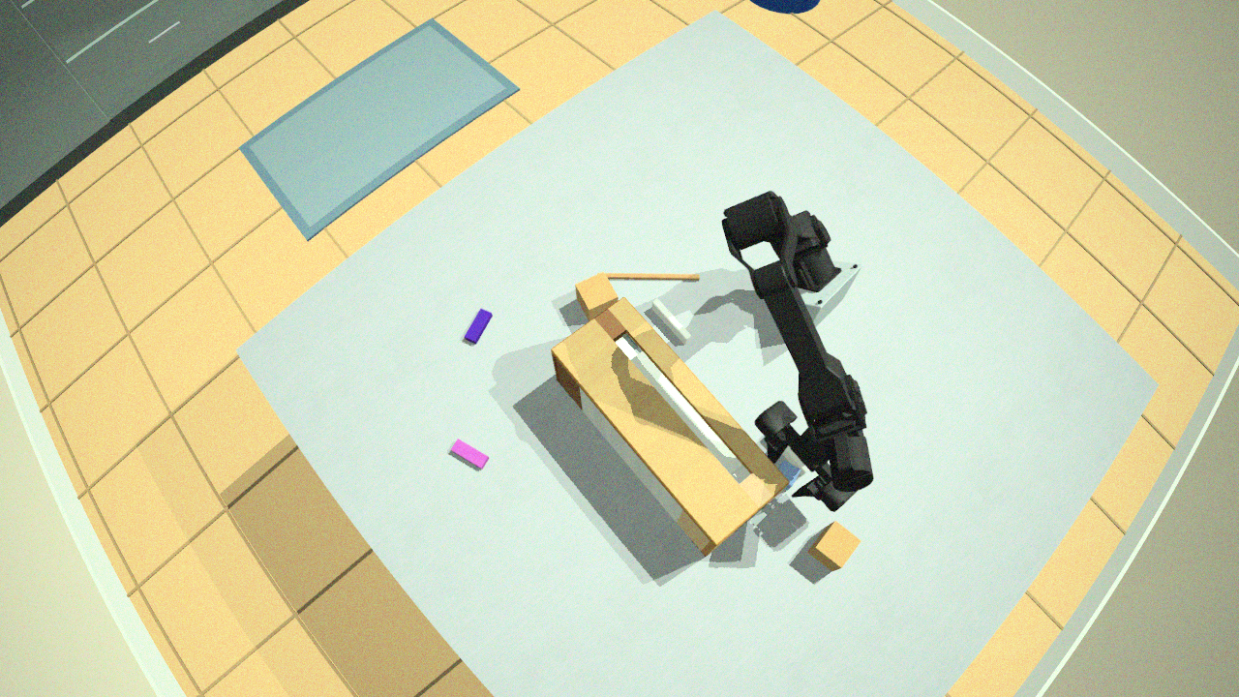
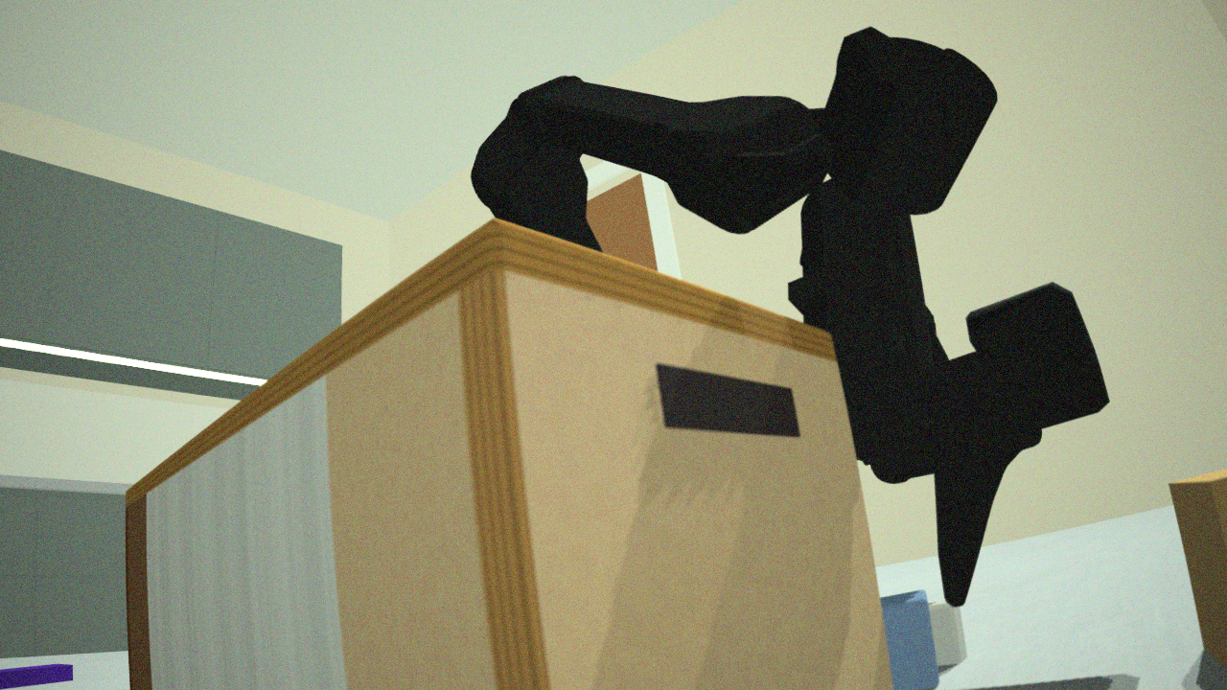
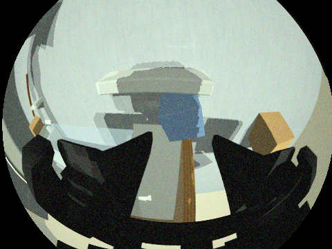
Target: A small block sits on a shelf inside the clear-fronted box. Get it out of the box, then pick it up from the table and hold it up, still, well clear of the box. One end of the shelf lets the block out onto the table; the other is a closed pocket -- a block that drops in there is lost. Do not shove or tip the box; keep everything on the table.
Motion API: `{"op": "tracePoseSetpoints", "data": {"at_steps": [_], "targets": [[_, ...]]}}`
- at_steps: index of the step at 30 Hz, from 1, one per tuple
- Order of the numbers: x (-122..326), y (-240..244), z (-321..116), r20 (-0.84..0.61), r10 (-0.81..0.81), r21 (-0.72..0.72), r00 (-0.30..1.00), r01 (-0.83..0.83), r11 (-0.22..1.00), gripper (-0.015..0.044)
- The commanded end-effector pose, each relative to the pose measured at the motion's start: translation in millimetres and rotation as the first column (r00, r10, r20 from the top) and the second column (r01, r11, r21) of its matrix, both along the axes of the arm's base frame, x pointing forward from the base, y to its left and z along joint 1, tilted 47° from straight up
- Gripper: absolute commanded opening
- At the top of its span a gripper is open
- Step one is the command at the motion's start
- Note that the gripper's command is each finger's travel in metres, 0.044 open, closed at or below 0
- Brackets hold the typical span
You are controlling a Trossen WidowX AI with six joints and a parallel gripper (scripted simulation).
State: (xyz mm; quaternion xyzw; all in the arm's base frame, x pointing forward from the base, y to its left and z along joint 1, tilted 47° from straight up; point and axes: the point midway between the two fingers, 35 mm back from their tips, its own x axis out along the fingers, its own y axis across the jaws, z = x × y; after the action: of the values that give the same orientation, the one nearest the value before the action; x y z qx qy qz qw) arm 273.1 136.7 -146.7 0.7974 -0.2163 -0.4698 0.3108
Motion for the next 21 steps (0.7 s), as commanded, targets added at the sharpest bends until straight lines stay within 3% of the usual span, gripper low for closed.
{"op": "tracePoseSetpoints", "data": {"at_steps": [1,11,17,21], "targets": [[-1.5,-6.8,-4.6,-0.005,0.003,-0.012,1.000,-0.003,1.000,0.0285],[-1.8,-16.1,-13.9,-0.004,0.002,-0.013,1.000,-0.002,1.000,0.0285],[-1.8,-16.1,-13.9,-0.004,0.002,-0.013,1.000,-0.002,1.000,0.0127],[-1.8,-15.3,-13.3,-0.004,0.002,-0.013,1.000,-0.002,1.000,0.0081]]}}
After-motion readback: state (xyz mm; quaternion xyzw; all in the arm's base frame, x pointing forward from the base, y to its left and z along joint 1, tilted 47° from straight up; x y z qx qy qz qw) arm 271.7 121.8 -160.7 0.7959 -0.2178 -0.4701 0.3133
